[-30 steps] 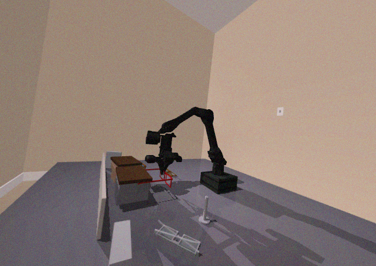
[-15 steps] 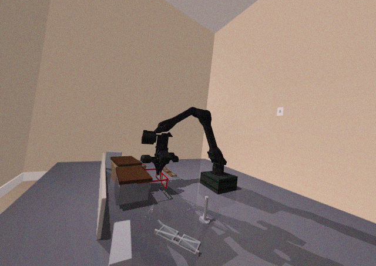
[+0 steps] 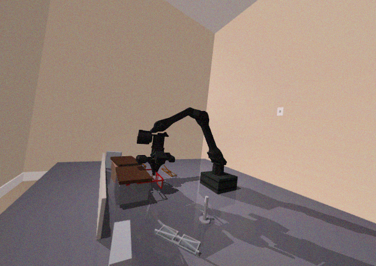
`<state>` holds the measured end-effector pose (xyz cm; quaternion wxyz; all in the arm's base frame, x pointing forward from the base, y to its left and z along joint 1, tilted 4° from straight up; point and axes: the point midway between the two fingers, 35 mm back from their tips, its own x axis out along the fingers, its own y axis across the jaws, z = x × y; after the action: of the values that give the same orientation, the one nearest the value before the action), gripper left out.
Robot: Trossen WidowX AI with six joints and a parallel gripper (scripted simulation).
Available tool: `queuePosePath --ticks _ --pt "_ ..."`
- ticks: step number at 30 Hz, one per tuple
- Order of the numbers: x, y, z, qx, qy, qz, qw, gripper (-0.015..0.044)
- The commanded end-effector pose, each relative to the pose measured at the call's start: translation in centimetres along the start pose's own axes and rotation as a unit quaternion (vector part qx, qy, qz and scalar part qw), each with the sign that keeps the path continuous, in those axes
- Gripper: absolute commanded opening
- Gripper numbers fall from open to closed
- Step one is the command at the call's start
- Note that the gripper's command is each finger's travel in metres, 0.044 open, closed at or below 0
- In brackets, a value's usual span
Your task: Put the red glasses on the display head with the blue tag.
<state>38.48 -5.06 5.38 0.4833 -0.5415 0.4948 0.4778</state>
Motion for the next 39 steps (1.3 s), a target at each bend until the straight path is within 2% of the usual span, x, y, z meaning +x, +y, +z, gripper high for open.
queuePosePath --ticks 1,39 --pt "0.2 -0.5 0.0 0.001 0.002 0.003 1.0 0.0" --pt "0.5 -2.1 0.0 0.001 0.002 0.002 1.0 0.0"
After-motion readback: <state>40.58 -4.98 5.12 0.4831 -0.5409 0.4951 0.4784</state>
